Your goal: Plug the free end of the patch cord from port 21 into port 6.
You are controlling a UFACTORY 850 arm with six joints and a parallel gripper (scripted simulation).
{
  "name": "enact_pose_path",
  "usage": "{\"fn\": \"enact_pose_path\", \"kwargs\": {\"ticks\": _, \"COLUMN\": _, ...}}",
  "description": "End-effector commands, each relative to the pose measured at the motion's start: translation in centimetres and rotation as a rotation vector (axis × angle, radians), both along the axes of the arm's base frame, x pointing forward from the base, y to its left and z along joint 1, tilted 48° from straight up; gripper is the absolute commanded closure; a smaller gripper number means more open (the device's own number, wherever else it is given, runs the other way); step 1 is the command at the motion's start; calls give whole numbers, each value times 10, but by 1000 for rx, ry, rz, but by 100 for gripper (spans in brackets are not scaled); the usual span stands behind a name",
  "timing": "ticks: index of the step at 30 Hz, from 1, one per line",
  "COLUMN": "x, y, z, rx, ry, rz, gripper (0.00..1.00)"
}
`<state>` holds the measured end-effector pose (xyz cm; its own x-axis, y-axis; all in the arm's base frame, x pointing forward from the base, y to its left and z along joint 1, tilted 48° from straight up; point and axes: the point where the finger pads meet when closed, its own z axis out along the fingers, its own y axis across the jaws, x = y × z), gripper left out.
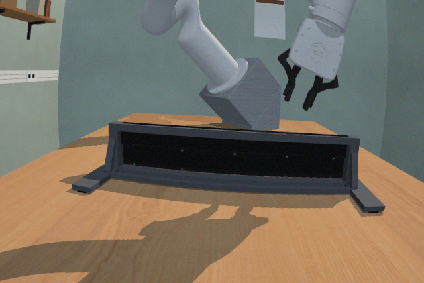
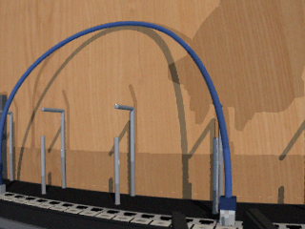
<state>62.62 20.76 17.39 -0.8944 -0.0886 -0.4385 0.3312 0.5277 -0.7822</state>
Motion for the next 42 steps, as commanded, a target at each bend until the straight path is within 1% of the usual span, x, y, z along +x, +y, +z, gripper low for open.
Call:
{"fn": "enact_pose_path", "kwargs": {"ticks": 1, "x": -2, "y": 3, "z": 3, "rx": 1, "ry": -1, "rz": 1, "gripper": 61}}
{"fn": "enact_pose_path", "kwargs": {"ticks": 8, "x": -2, "y": 4, "z": 4, "rx": 1, "ry": -1, "rz": 1, "gripper": 61}}
{"fn": "enact_pose_path", "kwargs": {"ticks": 9, "x": -2, "y": 4, "z": 4, "rx": 1, "ry": -1, "rz": 1, "gripper": 100}}
{"fn": "enact_pose_path", "kwargs": {"ticks": 42, "x": -2, "y": 4, "z": 4, "rx": 1, "ry": -1, "rz": 1, "gripper": 100}}
